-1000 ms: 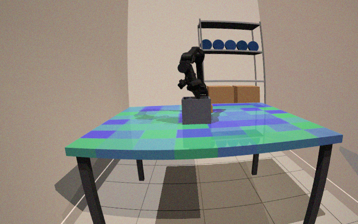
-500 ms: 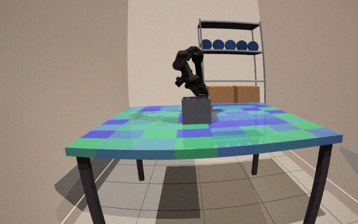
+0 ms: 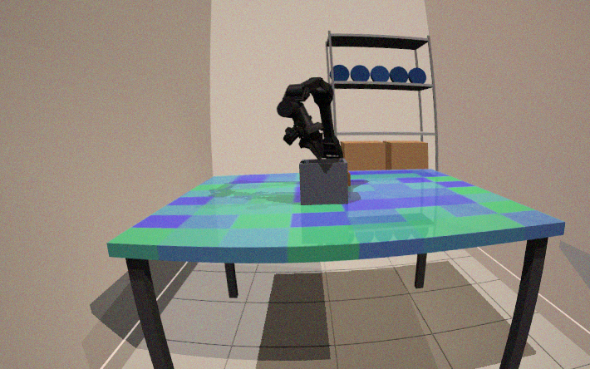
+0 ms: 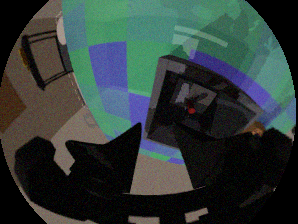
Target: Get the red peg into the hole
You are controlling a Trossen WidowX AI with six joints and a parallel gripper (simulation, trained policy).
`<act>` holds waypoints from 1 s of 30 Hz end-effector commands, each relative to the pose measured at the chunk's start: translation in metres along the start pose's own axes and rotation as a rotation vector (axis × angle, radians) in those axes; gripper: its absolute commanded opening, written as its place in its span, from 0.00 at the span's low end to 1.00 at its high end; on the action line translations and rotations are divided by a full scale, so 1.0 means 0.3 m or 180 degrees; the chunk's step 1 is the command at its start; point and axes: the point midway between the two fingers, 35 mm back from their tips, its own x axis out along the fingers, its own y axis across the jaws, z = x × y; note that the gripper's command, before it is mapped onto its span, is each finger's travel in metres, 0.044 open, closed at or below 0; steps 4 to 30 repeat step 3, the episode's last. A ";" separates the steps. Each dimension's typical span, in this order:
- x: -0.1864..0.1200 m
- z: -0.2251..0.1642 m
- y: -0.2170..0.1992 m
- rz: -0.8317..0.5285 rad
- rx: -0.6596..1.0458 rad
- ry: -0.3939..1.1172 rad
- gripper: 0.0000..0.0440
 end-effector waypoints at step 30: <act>0.004 0.021 0.017 0.0056 -0.0088 0.0025 0.46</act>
